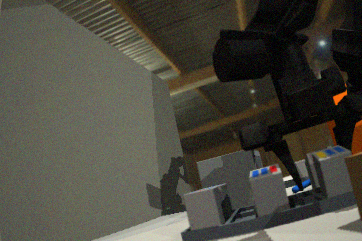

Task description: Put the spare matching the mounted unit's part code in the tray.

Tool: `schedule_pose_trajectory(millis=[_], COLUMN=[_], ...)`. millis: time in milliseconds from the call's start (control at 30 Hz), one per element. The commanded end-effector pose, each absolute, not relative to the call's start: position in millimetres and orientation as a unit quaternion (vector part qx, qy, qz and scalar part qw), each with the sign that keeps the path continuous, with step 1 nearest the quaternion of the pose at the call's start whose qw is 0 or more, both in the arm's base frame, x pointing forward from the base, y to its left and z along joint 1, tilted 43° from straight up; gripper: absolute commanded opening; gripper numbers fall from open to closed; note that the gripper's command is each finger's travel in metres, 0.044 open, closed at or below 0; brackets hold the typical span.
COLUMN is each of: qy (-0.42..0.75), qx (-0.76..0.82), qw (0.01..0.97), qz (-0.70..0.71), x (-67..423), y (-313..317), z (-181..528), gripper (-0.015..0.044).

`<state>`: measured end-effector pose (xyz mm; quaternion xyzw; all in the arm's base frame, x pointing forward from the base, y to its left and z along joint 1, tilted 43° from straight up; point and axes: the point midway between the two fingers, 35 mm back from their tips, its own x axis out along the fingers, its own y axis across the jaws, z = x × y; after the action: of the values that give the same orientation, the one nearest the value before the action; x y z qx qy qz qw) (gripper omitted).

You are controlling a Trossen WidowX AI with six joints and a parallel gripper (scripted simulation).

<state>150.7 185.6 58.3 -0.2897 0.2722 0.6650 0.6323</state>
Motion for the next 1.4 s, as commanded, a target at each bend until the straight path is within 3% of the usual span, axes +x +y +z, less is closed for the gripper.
schedule_pose_trajectory(millis=[0, 167, 433, 600, 1367], qy=[0.276, 0.272, 0.272, 0.272, 0.278], qx=[-0.289, -0.290, -0.290, -0.290, -0.293], qw=[0.633, 0.632, 0.632, 0.632, 0.631], qz=[0.663, 0.665, 0.665, 0.665, 0.663], x=[150, 151, 151, 151, 156], y=[185, 186, 186, 186, 140], z=[57, 58, 58, 58, 103], gripper=[0.0300, 0.0169, 0.0115, 0.0000, 0.0000])
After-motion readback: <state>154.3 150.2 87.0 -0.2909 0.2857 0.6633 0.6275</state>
